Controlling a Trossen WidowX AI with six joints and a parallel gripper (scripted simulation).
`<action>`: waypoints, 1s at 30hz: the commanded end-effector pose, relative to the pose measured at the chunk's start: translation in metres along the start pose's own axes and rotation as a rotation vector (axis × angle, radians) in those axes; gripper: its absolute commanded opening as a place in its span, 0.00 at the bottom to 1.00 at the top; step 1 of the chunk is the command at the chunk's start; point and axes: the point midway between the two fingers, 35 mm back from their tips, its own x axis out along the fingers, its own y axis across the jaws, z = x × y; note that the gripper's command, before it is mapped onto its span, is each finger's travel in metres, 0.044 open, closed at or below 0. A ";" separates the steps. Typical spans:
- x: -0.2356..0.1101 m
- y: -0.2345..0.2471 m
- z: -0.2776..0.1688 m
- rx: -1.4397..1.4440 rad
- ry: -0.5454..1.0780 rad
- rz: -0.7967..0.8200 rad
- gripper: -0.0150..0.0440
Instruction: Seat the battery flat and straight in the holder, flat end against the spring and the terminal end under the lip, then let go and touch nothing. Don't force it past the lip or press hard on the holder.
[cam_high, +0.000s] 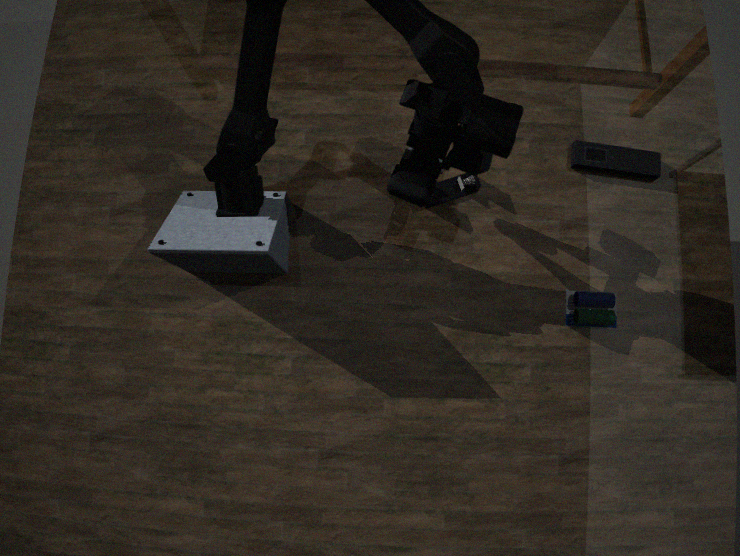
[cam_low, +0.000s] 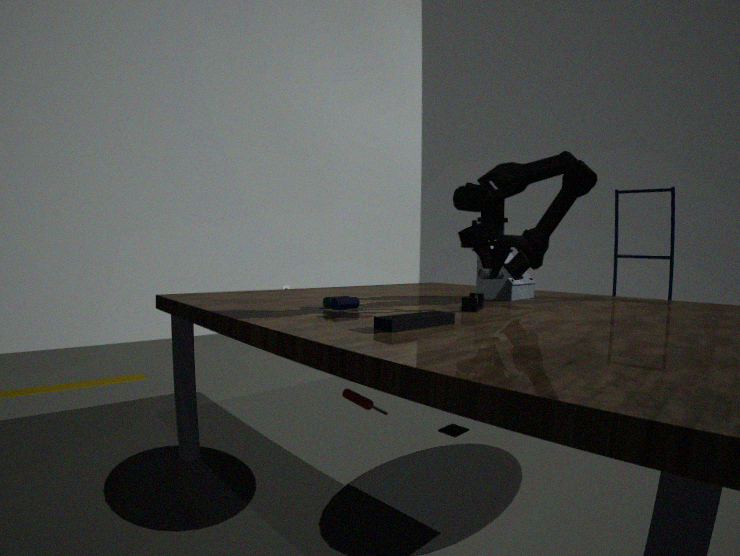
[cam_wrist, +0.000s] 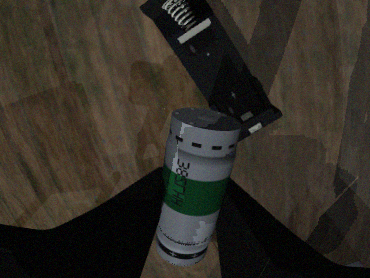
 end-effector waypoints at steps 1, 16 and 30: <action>-0.001 -0.001 0.013 -0.201 0.001 -0.002 0.40; -0.003 -0.005 0.049 -0.752 0.002 0.001 0.40; 0.028 -0.008 0.045 -0.739 0.196 -0.072 0.40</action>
